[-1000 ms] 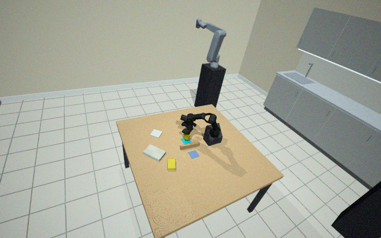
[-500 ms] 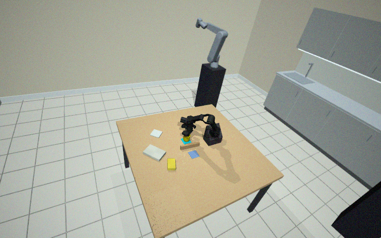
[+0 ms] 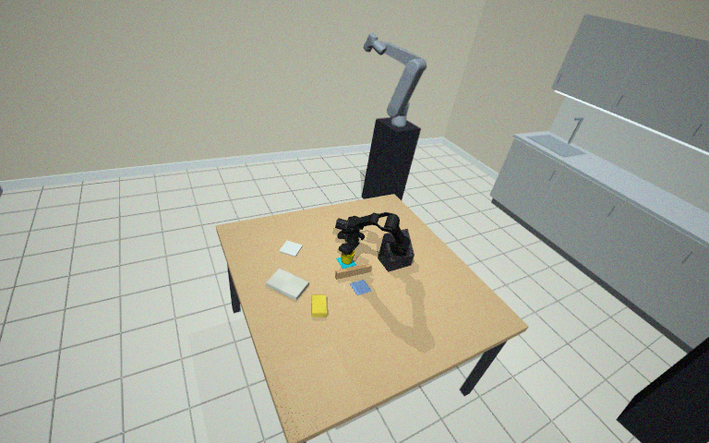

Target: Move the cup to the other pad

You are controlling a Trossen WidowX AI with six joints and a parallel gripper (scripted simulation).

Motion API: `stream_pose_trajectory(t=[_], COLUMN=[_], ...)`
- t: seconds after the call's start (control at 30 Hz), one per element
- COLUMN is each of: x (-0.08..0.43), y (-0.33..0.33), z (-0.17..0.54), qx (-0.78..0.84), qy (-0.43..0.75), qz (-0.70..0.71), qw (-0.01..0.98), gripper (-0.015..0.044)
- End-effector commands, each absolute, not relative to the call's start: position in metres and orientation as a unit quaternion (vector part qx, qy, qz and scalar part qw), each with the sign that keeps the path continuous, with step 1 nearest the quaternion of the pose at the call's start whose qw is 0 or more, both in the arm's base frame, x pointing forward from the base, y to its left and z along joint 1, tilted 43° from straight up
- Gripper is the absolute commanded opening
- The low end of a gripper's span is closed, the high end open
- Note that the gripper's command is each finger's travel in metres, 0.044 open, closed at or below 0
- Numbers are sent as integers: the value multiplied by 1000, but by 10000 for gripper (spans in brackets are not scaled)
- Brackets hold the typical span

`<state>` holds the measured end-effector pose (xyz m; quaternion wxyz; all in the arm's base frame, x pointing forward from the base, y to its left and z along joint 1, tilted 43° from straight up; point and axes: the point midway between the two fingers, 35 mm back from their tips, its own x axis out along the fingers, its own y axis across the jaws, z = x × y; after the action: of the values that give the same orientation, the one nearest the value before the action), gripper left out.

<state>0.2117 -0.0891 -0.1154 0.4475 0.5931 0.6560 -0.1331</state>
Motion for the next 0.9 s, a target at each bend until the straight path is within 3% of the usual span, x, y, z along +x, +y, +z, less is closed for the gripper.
stream_pose_trajectory(t=[0.0,0.17,0.87], x=[212,212,209], y=[-90,-90,-106], z=[-115,-115,-97], qx=[593,593,594], qy=[656,656,655], qz=[-133,-133,-134], qw=[448,448,447], gripper=[26,147,147])
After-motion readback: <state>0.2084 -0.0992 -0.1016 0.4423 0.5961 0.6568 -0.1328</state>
